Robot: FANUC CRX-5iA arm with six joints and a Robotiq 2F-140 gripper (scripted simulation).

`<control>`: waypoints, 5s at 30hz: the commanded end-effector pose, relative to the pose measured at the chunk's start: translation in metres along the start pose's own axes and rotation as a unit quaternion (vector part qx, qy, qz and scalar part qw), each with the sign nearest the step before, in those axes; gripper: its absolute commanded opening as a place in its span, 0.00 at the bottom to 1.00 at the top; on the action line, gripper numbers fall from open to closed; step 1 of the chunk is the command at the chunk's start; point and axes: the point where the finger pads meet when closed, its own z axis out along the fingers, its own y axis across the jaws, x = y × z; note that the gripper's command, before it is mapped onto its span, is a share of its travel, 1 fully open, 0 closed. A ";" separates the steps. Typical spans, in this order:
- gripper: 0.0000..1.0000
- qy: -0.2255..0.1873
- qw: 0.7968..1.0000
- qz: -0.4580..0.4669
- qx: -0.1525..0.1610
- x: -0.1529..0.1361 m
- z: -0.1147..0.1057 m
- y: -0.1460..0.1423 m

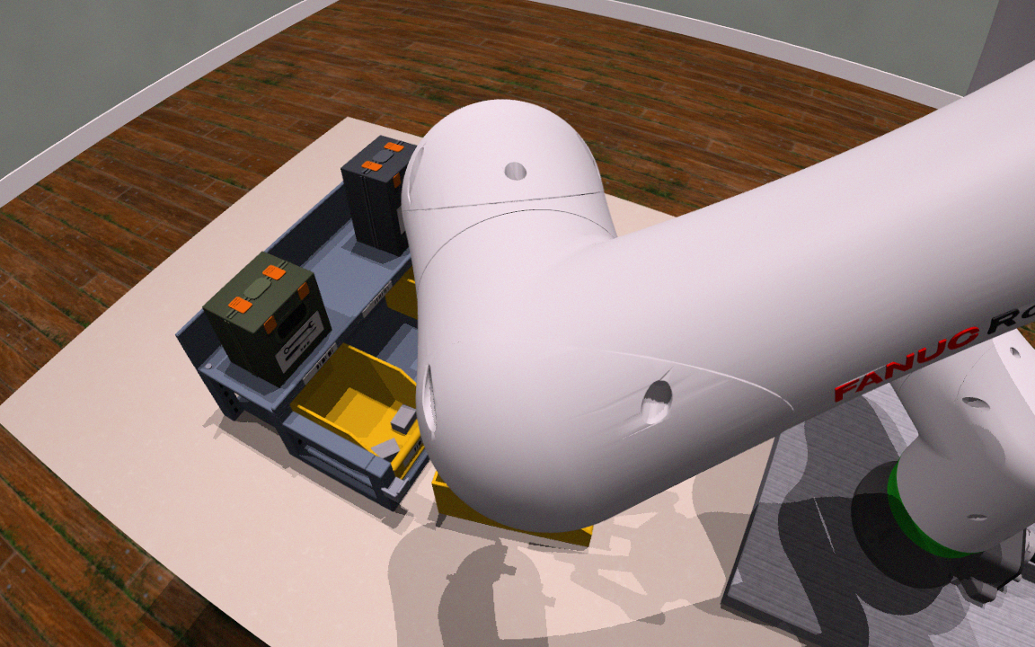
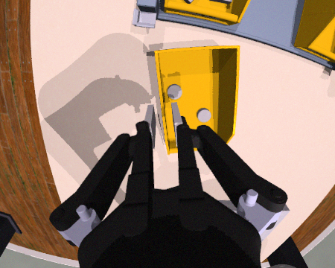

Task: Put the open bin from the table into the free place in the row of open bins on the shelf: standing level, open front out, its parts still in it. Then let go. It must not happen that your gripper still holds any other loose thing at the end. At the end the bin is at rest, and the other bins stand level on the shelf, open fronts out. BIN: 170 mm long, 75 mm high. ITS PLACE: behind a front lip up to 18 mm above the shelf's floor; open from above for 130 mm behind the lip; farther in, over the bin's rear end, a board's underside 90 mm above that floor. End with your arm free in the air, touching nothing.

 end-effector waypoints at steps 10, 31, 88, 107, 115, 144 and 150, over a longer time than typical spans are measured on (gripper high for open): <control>0.15 0.000 1.000 0.000 0.000 0.000 0.014 0.000; 0.15 0.000 1.000 0.000 0.000 0.000 0.021 0.000; 0.00 0.000 1.000 0.000 0.000 0.000 0.021 0.000; 0.00 0.000 1.000 0.000 0.000 0.000 0.021 0.000; 0.00 0.000 1.000 0.000 0.000 0.000 0.021 0.000; 0.00 0.000 1.000 0.000 0.000 0.000 0.019 0.000; 0.00 0.000 1.000 0.000 0.000 0.000 0.014 0.000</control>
